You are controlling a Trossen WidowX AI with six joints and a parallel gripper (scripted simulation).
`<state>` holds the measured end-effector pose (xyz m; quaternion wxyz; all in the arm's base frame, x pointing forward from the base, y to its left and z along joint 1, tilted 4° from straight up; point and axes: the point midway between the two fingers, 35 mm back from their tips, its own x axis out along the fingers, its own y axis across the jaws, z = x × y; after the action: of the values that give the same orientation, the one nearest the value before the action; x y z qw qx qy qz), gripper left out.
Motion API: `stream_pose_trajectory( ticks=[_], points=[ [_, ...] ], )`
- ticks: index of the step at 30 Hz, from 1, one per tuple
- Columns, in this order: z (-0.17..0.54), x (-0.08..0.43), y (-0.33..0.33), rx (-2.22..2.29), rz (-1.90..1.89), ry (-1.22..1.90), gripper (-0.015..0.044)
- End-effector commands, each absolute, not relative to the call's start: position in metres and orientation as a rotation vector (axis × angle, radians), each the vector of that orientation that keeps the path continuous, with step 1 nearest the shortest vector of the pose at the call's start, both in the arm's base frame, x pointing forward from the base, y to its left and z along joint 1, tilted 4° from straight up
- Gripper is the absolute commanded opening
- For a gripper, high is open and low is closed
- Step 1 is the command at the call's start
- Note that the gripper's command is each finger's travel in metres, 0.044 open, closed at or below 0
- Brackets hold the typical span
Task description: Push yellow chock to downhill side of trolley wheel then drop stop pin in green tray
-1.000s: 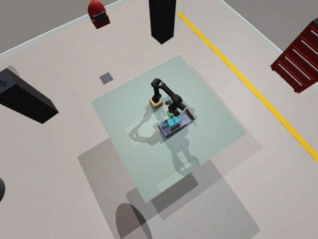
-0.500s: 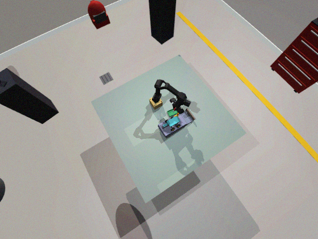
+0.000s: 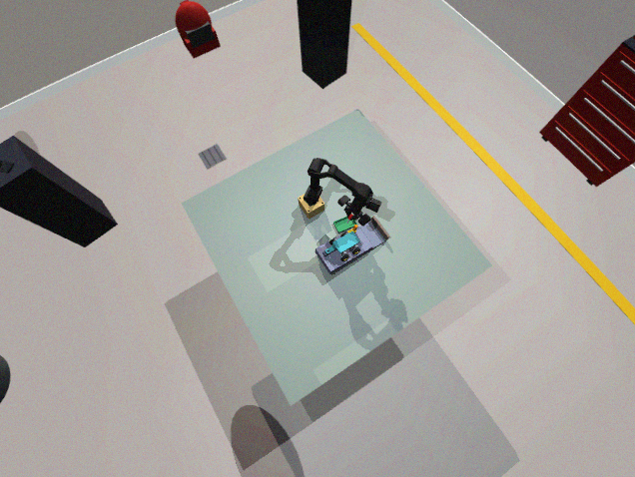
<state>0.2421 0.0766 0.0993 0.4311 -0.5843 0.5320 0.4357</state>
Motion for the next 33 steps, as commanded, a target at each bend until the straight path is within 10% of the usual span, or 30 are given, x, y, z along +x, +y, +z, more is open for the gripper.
stream_pose_trajectory(
  ticks=[1,33],
  points=[
    [0.0989,0.2413,0.0756,-1.528,1.195,1.251,0.0000],
    [0.0997,0.2410,0.0685,-2.064,1.900,0.434,0.0000]
  ],
)
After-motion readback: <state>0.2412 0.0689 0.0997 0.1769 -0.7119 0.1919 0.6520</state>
